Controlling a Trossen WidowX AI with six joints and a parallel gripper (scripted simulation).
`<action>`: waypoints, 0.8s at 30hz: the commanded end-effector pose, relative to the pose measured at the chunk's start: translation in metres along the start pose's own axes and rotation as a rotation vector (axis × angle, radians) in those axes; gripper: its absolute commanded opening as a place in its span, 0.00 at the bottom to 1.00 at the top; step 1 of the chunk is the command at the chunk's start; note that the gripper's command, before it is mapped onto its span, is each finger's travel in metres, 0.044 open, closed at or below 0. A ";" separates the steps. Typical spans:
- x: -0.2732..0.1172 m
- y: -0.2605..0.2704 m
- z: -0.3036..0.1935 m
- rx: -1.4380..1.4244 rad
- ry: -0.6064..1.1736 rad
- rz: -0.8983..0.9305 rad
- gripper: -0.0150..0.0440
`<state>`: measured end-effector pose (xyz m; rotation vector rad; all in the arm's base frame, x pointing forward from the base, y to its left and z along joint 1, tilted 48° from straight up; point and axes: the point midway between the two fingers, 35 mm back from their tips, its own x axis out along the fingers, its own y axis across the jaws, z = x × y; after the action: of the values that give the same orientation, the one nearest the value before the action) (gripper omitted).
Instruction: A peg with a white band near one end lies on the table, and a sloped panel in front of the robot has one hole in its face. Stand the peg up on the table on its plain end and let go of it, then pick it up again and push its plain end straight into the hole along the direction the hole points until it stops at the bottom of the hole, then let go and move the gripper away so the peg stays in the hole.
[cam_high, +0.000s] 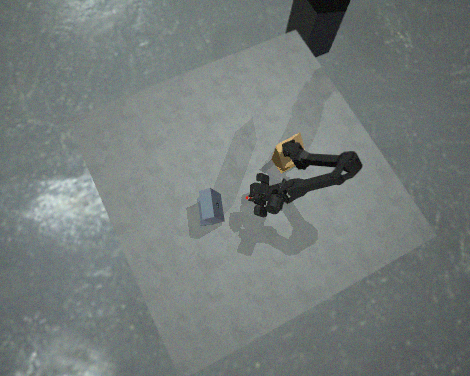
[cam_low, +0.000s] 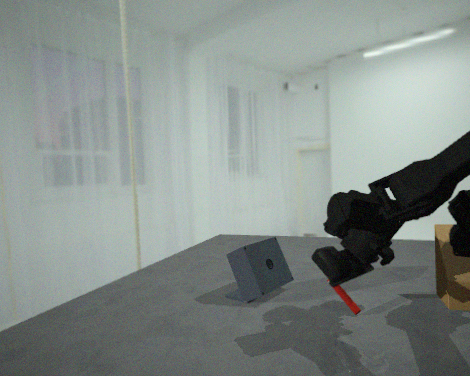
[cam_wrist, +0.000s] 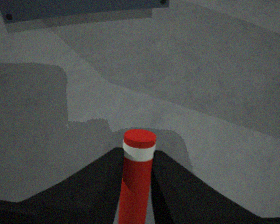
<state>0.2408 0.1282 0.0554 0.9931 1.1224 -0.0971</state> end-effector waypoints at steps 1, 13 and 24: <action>-0.002 -0.002 -0.001 0.003 -0.030 -0.001 0.34; -0.009 -0.001 -0.006 0.004 -0.133 -0.001 0.34; -0.014 -0.002 -0.010 0.006 -0.228 -0.001 0.34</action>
<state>0.2283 0.1299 0.0658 0.9644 0.9306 -0.1943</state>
